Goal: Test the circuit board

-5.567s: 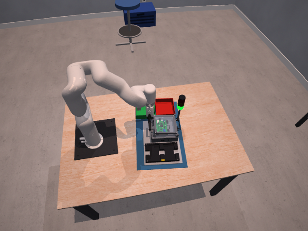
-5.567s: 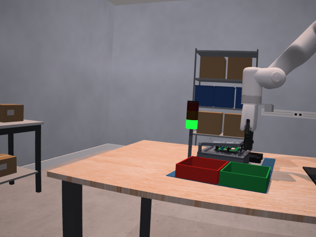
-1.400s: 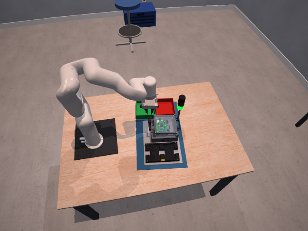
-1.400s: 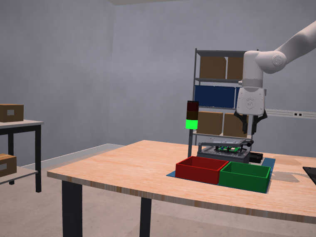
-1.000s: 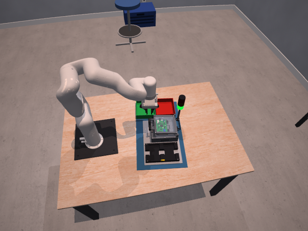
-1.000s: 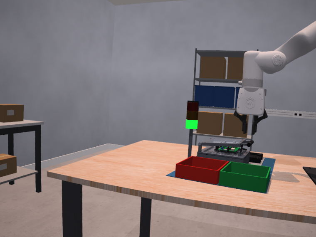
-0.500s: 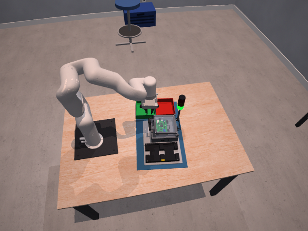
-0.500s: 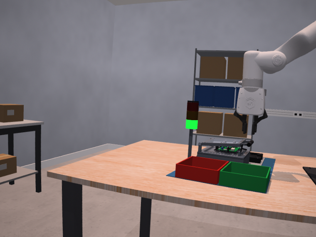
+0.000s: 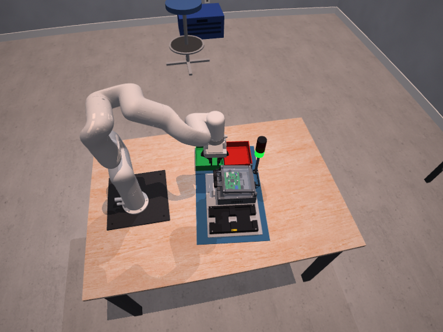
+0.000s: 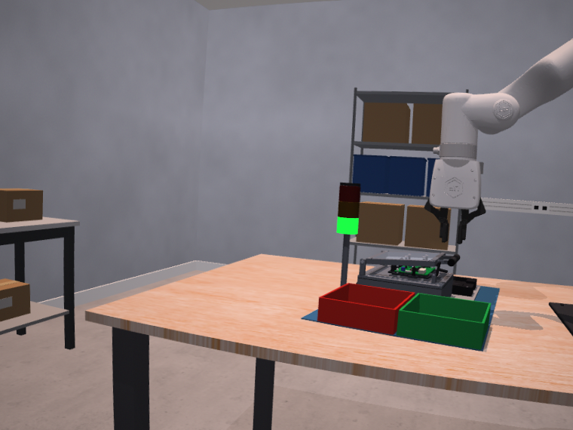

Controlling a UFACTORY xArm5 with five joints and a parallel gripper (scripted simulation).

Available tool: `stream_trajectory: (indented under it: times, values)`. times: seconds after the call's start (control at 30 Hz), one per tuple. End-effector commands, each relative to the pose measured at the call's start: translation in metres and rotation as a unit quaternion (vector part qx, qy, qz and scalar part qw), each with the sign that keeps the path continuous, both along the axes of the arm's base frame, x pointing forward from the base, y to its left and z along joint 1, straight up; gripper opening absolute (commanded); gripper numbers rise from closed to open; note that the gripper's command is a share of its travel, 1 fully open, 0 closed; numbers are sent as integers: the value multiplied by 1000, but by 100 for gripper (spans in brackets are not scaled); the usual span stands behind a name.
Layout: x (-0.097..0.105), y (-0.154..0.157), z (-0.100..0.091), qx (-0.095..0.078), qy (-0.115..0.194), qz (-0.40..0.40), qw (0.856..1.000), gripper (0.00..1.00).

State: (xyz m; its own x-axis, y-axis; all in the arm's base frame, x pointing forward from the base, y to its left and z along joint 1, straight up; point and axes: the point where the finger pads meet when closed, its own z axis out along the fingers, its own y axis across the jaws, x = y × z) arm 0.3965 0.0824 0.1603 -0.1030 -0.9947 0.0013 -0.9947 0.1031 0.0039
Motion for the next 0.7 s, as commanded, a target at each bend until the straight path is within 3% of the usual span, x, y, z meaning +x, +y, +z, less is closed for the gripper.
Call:
stream_trajectory:
  times: [0.0, 0.27, 0.67]
  values:
    - [-1, -18, 2, 0, -2, 0, 1000, 28]
    - [-4, -49, 2, 0, -2, 0, 1000, 28]
    - [-5, -56, 2, 0, -2, 0, 1000, 28]
